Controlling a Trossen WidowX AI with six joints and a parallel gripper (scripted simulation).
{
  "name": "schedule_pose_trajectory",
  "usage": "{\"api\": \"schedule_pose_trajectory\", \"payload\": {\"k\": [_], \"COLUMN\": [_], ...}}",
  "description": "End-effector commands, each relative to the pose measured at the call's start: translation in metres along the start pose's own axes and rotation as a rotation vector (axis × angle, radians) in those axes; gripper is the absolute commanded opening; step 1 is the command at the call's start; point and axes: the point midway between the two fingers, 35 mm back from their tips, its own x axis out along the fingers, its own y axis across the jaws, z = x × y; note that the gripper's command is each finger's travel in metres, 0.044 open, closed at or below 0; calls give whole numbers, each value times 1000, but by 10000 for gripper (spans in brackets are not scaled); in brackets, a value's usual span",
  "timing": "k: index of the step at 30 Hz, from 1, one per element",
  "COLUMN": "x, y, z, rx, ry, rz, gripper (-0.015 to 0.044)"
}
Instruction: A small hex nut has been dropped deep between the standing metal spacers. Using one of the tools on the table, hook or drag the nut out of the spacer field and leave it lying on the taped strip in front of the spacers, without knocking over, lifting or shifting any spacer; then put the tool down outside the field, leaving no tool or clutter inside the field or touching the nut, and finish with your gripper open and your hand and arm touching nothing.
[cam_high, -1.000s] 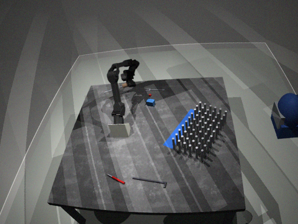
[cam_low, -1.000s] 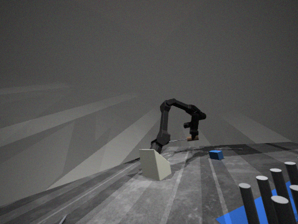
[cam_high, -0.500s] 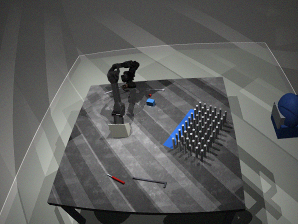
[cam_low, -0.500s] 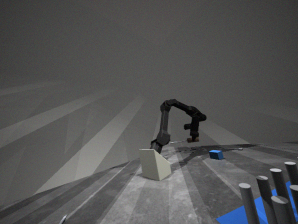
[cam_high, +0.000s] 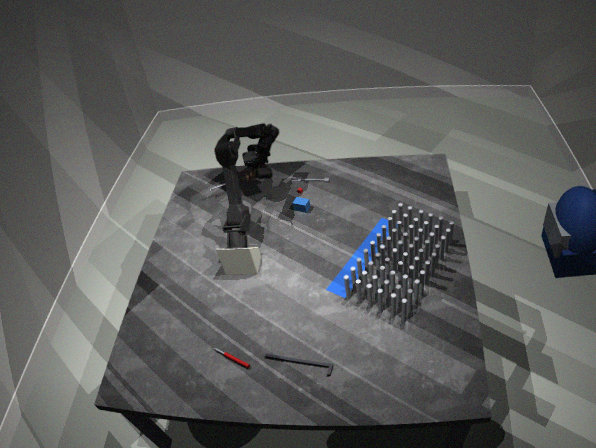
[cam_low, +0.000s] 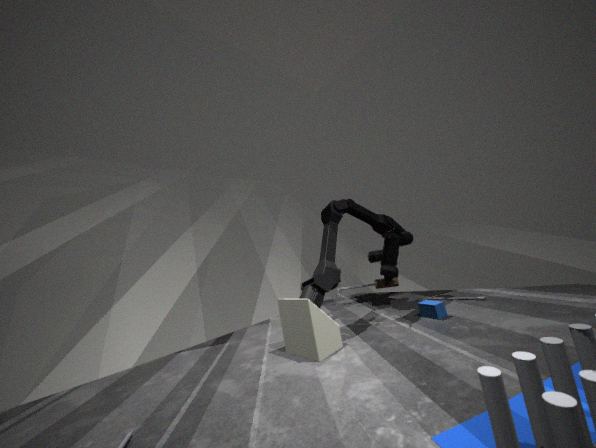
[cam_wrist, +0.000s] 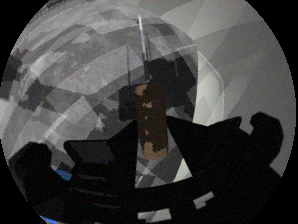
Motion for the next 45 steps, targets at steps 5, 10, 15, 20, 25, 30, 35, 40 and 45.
{"api": "schedule_pose_trajectory", "payload": {"k": [5,10,15,20,25,30,35,40,45], "x": [6,10,14,18,21,25,29,33,36], "y": [2,4,5,6,8,9,11,12,14], "z": [-2,-2,-3,-4,-5,-5,-6,-6,-7], "rx": [5,5,5,5,6,6,6,6,6], "ry": [0,0,0,0,0,0,0,0,0], "rz": [-1,-1,-1,-2,-2,-2,-3,-3,-3], "gripper": [0,0,0,0,0,0,0,0,0]}}
